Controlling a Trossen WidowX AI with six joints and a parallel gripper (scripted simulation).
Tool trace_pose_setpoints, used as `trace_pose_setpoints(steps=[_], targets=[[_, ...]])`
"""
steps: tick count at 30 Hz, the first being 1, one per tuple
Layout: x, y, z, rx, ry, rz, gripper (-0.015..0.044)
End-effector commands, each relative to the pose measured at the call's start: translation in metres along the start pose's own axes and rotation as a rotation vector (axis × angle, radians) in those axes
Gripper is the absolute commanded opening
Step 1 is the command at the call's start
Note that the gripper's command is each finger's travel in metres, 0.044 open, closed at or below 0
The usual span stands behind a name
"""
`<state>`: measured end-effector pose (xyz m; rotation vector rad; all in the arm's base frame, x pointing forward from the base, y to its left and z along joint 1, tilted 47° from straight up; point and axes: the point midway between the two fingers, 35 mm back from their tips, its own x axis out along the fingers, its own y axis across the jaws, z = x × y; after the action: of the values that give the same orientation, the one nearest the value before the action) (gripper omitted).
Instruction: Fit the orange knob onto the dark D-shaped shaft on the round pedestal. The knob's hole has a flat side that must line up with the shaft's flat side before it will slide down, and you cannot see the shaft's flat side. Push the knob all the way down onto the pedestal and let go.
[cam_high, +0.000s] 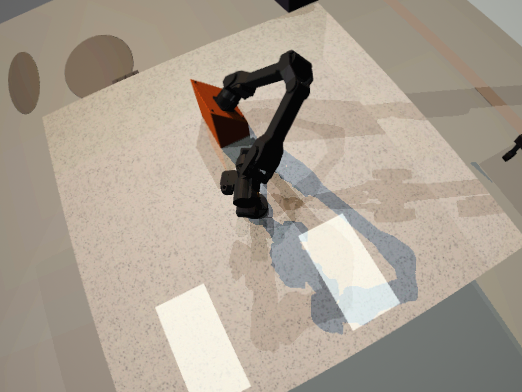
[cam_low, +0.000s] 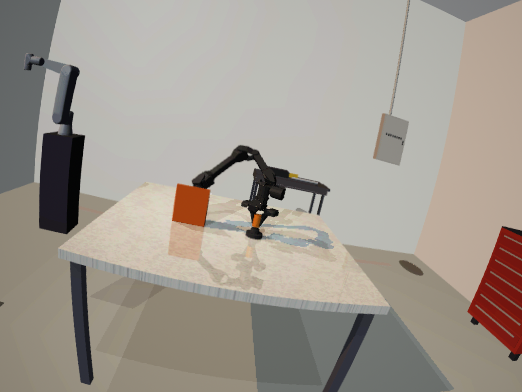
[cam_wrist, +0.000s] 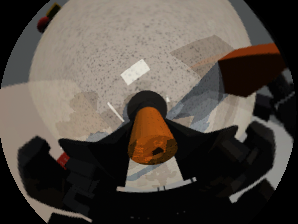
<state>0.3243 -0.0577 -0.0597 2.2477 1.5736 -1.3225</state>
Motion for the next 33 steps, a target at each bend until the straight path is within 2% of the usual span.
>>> trace_pose_setpoints(steps=[1,20,33], targets=[[0.0036,-0.0008,0.0003,0.002,0.003,0.000,0.0000],[0.0121,-0.0007,-0.0003,-0.002,-0.001,-0.002,0.0000],[0.0121,-0.0007,-0.0003,-0.002,-0.001,-0.002,0.0341]])
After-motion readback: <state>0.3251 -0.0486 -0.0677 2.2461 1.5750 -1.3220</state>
